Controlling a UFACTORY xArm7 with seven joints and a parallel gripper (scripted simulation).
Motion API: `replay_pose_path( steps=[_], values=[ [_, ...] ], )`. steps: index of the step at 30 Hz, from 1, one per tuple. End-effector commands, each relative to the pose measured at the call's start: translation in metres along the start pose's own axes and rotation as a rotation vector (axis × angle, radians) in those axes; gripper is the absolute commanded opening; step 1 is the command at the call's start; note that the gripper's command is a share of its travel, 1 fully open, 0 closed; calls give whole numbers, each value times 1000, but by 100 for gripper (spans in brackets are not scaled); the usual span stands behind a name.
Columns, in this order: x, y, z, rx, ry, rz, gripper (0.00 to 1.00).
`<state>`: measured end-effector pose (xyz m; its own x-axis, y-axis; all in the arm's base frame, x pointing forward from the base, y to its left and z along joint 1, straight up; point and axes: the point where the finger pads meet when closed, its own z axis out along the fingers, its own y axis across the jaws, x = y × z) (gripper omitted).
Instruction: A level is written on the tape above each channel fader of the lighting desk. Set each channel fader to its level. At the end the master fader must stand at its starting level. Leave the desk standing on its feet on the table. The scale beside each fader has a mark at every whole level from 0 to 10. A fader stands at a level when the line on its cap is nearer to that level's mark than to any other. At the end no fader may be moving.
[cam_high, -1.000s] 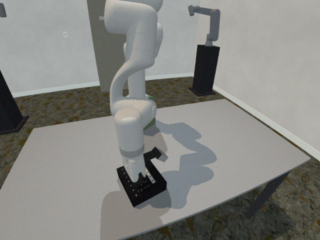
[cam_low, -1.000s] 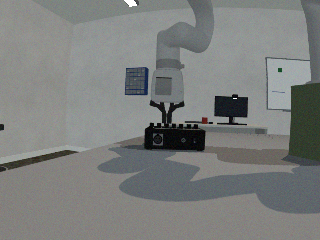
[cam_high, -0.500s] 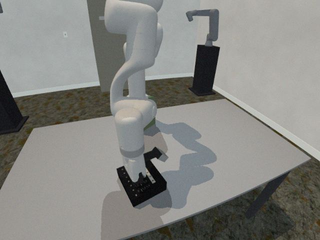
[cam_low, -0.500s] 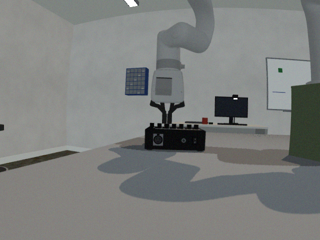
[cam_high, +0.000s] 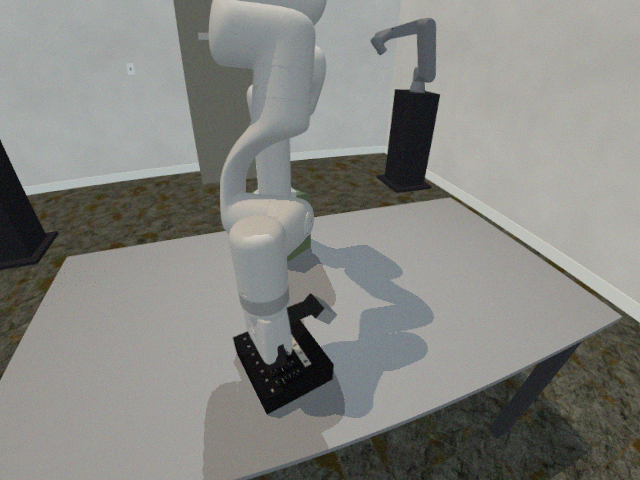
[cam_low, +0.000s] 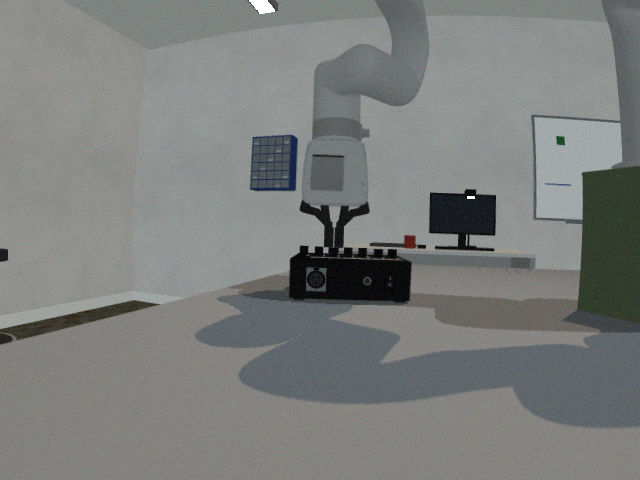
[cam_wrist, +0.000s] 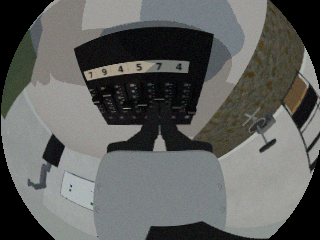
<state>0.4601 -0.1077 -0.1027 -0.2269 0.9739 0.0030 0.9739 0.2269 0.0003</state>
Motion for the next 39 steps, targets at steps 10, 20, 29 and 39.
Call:
replay_pose_path(
  steps=[10, 20, 29, 39],
  values=[
    [-4, 2, -1, -4, -2, 0, 0],
    [-7, 2, -2, -4, -2, 0, 0],
    [-7, 2, -12, -4, -2, 0, 0],
    [-7, 1, -39, -4, -2, 0, 0]
  ],
)
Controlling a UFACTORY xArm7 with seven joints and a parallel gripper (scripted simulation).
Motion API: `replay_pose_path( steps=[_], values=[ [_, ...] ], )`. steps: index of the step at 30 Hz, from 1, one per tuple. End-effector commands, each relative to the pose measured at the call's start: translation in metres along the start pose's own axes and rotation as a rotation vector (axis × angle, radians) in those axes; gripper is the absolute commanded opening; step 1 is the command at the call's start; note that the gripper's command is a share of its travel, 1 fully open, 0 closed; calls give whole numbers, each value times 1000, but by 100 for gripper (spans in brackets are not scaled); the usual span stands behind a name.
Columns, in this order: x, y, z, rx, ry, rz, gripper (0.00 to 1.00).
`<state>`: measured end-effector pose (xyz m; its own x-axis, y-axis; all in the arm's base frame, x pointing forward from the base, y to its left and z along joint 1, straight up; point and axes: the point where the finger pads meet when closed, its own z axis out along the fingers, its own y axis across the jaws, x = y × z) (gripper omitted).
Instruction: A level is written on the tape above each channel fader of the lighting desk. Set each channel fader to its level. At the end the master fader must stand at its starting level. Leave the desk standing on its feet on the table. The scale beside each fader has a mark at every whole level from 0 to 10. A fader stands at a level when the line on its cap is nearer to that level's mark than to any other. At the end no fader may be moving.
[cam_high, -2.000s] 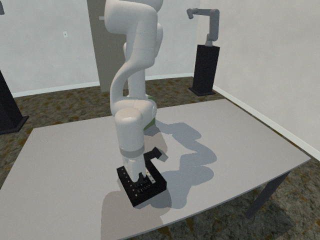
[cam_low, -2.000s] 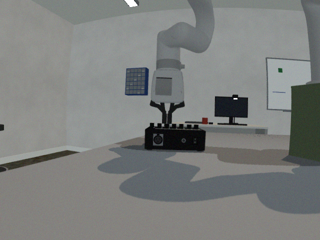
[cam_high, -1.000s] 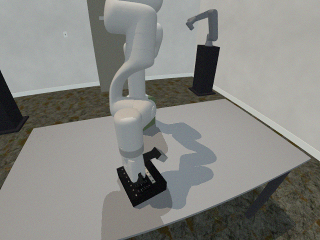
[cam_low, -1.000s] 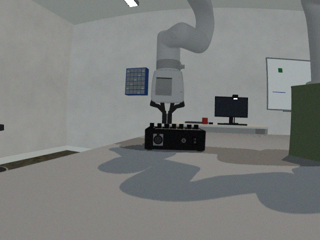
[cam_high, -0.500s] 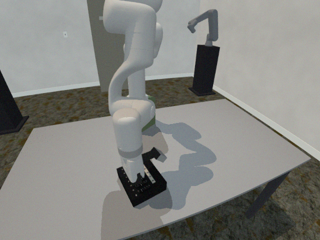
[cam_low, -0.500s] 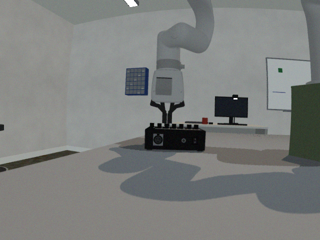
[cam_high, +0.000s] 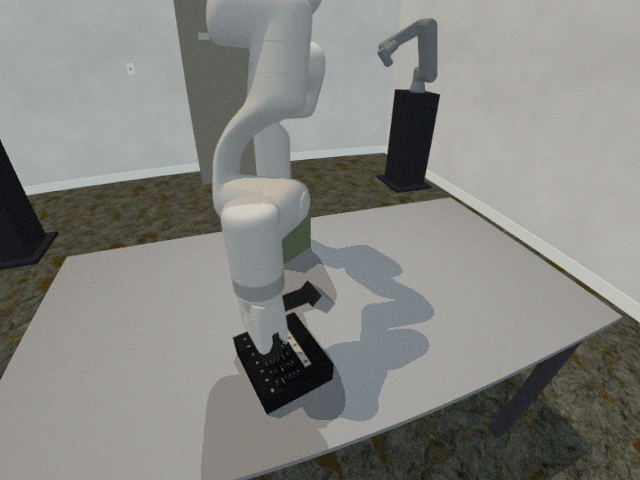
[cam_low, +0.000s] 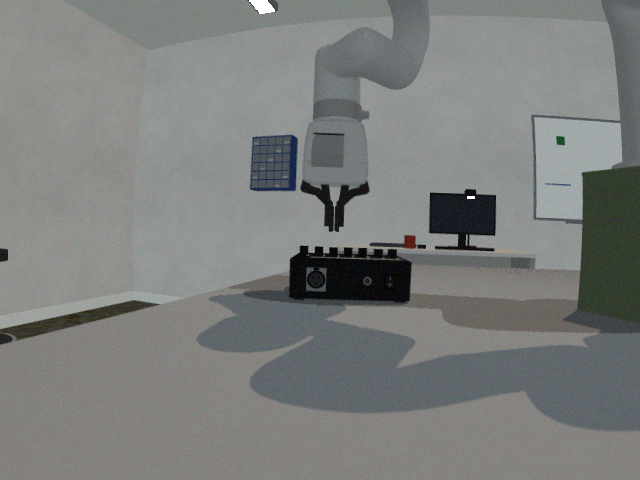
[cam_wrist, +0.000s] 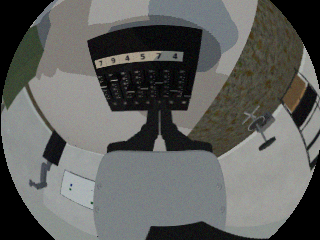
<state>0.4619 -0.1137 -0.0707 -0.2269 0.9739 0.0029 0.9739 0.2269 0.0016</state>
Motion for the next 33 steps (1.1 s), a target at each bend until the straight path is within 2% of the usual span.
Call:
replay_pose_path(
  steps=[1, 16, 17, 25, 33],
  values=[
    [-1, 1, -8, -2, -2, 0, 0],
    [-1, 1, -9, -2, -2, 0, 0],
    [-1, 1, -9, -2, -2, 0, 100],
    [-1, 1, -16, -2, -2, 0, 100],
    [0, 1, -48, -2, -2, 0, 100]
  ],
)
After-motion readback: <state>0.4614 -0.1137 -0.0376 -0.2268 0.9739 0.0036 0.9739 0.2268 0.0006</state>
